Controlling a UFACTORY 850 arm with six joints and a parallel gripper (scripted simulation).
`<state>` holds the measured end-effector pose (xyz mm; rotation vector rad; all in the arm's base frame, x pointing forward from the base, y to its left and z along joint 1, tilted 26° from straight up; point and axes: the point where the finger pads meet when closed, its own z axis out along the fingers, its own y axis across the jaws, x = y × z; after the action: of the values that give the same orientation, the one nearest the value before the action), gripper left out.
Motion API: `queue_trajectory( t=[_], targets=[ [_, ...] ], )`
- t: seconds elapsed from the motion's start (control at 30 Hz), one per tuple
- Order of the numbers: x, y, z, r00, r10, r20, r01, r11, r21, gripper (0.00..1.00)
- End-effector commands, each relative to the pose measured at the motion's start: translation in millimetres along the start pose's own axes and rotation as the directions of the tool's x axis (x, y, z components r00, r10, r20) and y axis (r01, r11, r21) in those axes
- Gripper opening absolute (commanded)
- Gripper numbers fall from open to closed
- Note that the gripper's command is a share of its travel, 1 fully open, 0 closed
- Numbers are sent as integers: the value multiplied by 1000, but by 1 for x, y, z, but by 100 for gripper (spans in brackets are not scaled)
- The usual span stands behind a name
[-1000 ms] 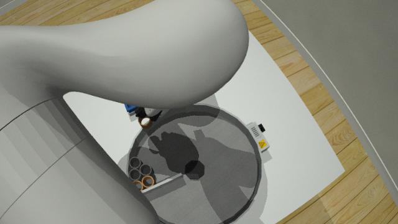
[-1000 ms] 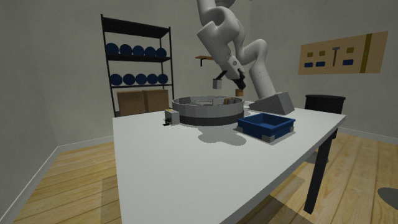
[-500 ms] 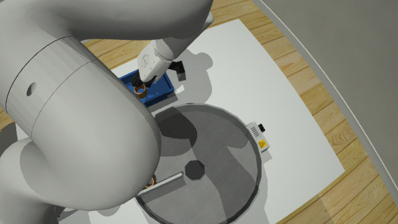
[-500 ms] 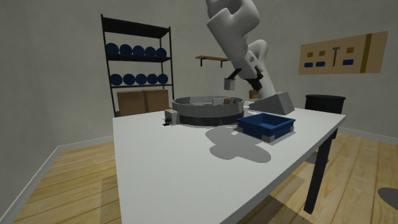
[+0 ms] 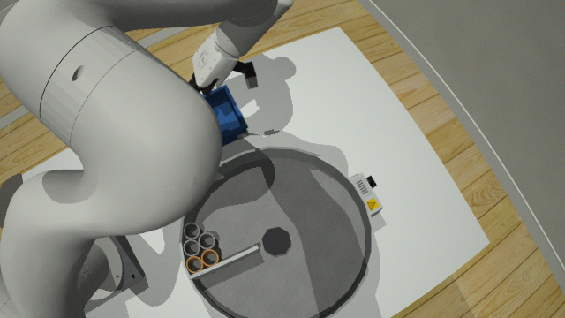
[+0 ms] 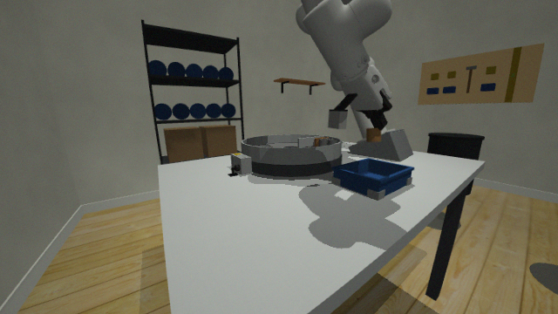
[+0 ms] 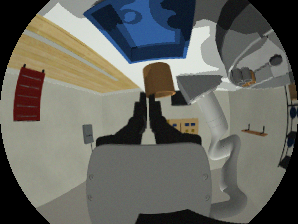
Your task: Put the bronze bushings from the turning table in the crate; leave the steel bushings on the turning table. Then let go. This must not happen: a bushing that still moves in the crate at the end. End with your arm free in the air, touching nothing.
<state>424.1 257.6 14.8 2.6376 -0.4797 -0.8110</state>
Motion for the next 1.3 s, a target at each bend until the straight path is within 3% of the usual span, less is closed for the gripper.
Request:
queue_trajectory(
  t=[0.0, 0.63, 1.03, 1.27],
  targets=[
    [1, -9, -2, 1000, 0, 0, 0, 1000, 0, 0],
    [2, -9, 0, 1000, 0, 0, 0, 1000, 0, 0],
    [39, -10, 44, 1000, 0, 0, 0, 1000, 0, 0],
    [45, -10, 51, 1000, 0, 0, 0, 1000, 0, 0]
  ],
)
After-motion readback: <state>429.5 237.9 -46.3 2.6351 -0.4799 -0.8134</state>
